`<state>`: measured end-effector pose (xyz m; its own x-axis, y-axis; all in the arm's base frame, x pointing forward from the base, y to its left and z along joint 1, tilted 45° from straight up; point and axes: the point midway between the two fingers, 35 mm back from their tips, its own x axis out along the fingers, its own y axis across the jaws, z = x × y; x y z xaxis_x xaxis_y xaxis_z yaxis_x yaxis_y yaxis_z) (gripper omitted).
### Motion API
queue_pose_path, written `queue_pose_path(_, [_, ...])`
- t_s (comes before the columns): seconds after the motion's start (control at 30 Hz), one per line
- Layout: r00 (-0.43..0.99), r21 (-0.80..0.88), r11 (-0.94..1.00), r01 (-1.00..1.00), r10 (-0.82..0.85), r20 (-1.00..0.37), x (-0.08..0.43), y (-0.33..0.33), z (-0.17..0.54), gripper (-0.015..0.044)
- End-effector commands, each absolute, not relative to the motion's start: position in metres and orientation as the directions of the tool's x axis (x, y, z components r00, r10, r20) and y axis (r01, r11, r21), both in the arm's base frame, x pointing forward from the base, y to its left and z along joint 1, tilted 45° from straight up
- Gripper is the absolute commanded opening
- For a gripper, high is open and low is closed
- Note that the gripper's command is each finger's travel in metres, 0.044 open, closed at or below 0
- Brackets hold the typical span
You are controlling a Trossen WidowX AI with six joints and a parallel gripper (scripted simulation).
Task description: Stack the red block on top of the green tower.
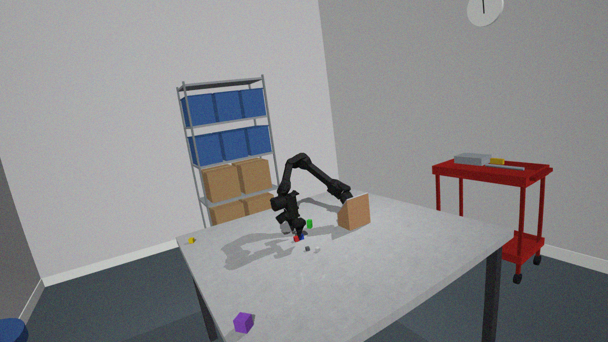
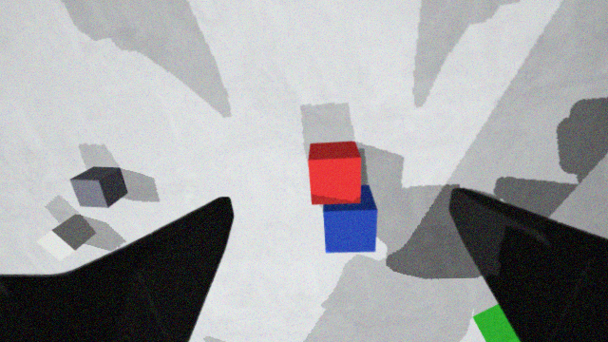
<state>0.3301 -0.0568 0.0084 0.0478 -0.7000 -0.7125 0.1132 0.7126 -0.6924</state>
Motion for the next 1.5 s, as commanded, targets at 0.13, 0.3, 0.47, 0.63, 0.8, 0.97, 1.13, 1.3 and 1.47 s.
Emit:
queue_pose_path(0.13, [0.052, -0.696, 0.710, 0.107, -0.703, -0.709, 0.332, -0.063, 0.002, 0.0440])
queue_pose_path(0.3, [0.052, -0.696, 0.710, 0.107, -0.703, -0.709, 0.332, -0.068, -0.004, 0.0440])
queue_pose_path(0.47, [0.052, -0.697, 0.709, 0.107, -0.704, -0.708, 0.332, -0.074, -0.010, 0.0440])
queue_pose_path(0.63, [0.052, -0.697, 0.709, 0.107, -0.704, -0.708, 0.332, -0.079, -0.015, 0.0440])
queue_pose_path(0.8, [0.052, -0.697, 0.709, 0.107, -0.704, -0.708, 0.332, -0.079, -0.015, 0.0440])
queue_pose_path(0.97, [0.052, -0.697, 0.709, 0.107, -0.704, -0.708, 0.332, -0.079, -0.015, 0.0440])
queue_pose_path(1.13, [0.052, -0.693, 0.712, 0.112, -0.701, -0.711, 0.332, -0.079, -0.014, 0.0414])
queue_pose_path(1.3, [0.052, -0.693, 0.712, 0.112, -0.701, -0.711, 0.332, -0.079, -0.014, 0.0282])
queue_pose_path(1.47, [0.052, -0.693, 0.712, 0.112, -0.701, -0.711, 0.332, -0.079, -0.014, 0.0151])
